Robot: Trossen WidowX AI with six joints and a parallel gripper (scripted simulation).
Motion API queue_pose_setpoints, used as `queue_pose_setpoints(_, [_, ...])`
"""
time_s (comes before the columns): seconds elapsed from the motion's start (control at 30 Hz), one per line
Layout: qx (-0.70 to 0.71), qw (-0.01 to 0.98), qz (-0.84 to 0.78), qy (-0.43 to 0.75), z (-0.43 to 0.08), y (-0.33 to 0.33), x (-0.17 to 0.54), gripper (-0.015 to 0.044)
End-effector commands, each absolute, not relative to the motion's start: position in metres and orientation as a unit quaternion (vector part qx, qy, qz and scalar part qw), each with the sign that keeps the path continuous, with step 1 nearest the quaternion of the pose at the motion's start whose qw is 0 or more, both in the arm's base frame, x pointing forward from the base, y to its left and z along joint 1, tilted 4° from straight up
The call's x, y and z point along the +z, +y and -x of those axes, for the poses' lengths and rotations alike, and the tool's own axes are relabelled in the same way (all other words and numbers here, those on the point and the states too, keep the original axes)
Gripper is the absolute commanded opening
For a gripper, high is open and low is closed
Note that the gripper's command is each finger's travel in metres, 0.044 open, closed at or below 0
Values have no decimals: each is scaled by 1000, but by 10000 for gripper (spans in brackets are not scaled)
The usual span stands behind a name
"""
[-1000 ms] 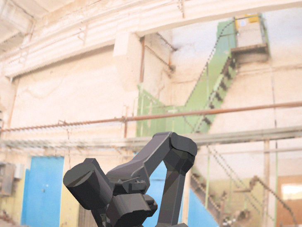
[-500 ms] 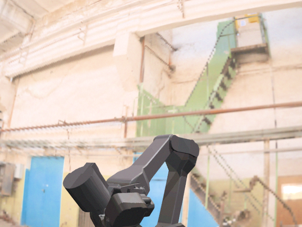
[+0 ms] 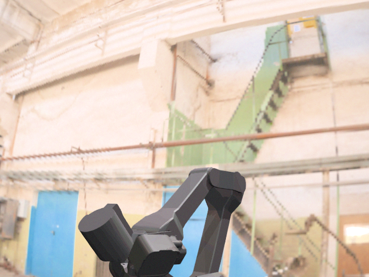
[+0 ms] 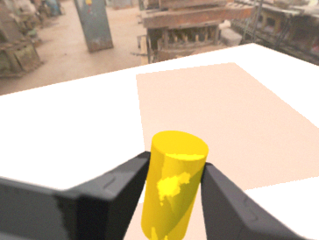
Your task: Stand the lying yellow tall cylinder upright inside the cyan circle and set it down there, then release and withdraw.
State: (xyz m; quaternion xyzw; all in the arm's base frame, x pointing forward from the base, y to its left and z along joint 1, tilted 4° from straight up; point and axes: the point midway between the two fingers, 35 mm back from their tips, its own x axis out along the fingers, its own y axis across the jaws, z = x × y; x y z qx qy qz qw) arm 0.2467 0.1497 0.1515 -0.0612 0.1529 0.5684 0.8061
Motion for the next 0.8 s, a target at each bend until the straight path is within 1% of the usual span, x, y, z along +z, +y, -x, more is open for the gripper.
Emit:
queue_pose_setpoints(0.0, [574,806,58,136,-244,148,155,105])
queue_pose_setpoints(0.77, [594,800,52,72,-229,139,157,105])
